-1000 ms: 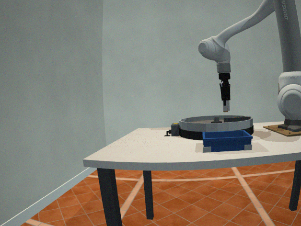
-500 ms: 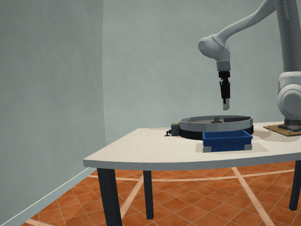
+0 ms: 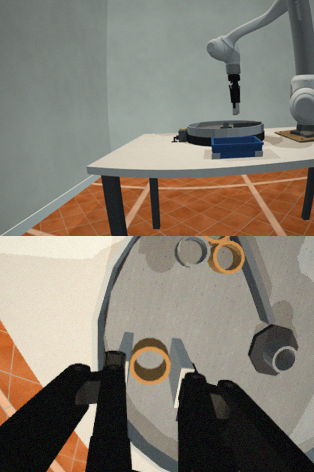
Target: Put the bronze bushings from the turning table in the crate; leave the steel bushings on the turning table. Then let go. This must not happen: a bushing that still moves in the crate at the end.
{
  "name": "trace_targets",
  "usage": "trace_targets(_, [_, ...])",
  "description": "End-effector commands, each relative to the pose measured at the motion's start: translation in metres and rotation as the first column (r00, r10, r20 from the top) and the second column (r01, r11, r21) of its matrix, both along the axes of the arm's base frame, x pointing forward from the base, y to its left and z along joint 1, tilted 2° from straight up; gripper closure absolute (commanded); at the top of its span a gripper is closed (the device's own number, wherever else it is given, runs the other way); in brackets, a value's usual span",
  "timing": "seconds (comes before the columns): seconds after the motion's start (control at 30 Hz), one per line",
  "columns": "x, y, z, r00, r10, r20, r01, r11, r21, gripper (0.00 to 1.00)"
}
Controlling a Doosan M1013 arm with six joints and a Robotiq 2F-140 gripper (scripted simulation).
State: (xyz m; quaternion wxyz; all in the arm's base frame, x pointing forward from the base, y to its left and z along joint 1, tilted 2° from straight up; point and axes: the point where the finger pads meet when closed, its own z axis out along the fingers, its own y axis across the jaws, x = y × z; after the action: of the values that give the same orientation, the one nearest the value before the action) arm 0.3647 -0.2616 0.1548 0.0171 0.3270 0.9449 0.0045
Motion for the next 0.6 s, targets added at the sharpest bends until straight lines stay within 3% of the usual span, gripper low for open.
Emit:
trace_targets(0.0, [0.0000,0.0000,0.0000,1.000,0.000,0.000,0.000,1.000,0.000,1.00])
trace_targets(0.57, [0.0007,0.0025,0.0001,1.000,0.000,0.000,0.000,1.000,0.000,1.00])
